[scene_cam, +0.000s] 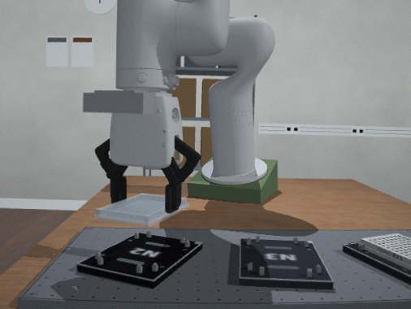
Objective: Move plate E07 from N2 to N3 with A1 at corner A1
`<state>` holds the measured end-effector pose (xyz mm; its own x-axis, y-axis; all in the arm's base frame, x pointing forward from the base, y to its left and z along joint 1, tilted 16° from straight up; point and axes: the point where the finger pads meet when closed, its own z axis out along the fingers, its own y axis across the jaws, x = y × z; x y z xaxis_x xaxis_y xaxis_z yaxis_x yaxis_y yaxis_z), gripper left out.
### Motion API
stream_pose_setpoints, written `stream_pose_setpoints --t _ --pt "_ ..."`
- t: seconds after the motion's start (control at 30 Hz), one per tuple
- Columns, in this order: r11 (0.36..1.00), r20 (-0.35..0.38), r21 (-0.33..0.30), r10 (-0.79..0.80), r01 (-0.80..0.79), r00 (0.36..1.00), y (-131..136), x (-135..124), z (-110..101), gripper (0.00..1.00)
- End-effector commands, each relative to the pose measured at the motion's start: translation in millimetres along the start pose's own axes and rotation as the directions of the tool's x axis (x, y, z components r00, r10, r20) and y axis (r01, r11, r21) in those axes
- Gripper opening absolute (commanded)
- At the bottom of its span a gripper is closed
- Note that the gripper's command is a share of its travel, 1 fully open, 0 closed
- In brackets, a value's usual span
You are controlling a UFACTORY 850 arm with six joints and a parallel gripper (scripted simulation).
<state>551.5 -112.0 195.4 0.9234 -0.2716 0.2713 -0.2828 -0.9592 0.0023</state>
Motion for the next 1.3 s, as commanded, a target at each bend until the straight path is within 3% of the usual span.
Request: stream_pose_setpoints --t 0.0,0.7,1.07,1.27 --pt "1.000 -0.002 0.000 0.000 0.000 1.000 0 1 -9 0.00" --pt "1.000 -0.002 0.000 0.000 0.000 1.000 0 1 -41 0.00" --pt "1.000 -0.002 0.000 0.000 0.000 1.000 0 1 -42 0.00" --pt "0.980 -0.002 0.000 -0.199 0.199 0.980 -28 -9 -42 0.00"
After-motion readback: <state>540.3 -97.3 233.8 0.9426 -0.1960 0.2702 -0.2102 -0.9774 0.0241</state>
